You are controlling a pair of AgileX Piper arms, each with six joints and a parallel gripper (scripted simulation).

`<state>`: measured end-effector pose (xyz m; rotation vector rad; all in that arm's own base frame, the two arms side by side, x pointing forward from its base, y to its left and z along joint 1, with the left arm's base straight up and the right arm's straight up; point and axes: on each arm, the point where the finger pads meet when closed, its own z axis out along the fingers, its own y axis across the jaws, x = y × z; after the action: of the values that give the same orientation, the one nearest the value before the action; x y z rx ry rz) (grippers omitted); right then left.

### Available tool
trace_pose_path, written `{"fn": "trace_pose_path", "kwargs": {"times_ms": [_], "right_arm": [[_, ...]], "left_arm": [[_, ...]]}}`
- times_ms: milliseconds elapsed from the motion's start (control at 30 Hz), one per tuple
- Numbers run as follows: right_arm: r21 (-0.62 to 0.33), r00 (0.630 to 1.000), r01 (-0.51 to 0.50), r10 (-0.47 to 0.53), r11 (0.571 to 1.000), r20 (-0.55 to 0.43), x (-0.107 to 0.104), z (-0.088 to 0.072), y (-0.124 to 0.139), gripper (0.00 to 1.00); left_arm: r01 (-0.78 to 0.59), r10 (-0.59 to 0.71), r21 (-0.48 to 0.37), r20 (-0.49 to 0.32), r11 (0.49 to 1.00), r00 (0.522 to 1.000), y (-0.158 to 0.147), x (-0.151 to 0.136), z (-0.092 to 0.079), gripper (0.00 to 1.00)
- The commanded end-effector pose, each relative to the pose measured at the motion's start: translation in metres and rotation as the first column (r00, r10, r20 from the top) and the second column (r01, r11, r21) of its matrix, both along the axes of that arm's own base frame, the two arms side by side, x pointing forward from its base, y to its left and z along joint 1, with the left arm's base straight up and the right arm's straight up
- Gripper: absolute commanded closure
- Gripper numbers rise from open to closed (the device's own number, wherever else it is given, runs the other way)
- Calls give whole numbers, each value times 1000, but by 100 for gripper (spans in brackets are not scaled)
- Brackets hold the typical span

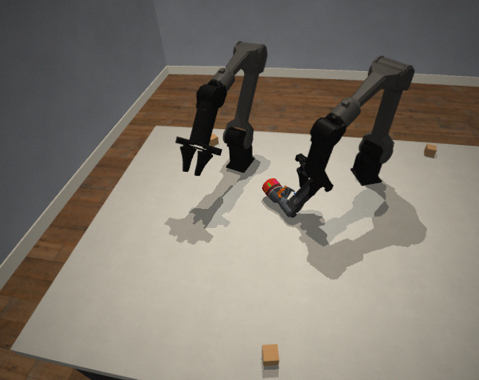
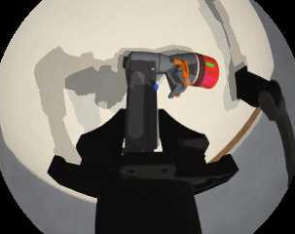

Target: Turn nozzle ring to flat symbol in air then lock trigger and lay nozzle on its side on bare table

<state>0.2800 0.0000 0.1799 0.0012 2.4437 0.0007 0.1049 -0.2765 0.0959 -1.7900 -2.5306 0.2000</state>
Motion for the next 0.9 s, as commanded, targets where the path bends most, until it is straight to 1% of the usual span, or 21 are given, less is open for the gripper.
{"fn": "trace_pose_path", "kwargs": {"times_ms": [0,300,400,467,867], "right_arm": [[0,1000,0,0,1000,4,0,1,0,50],[0,1000,0,0,1000,4,0,1,0,50],[0,1000,0,0,1000,4,0,1,0,50],[0,1000,0,0,1000,4,0,1,0,50],[0,1000,0,0,1000,4,0,1,0,50]], "left_arm": [[-6,6,-13,4,1000,1000,-2,-2,2,52],[-8,8,-26,10,1000,1000,-7,-16,4,52],[-14,15,-24,10,1000,1000,-7,-14,4,52],[-5,6,-38,14,999,1000,-9,-22,6,52],[-9,10,-49,18,999,1000,-17,-38,10,52]]}}
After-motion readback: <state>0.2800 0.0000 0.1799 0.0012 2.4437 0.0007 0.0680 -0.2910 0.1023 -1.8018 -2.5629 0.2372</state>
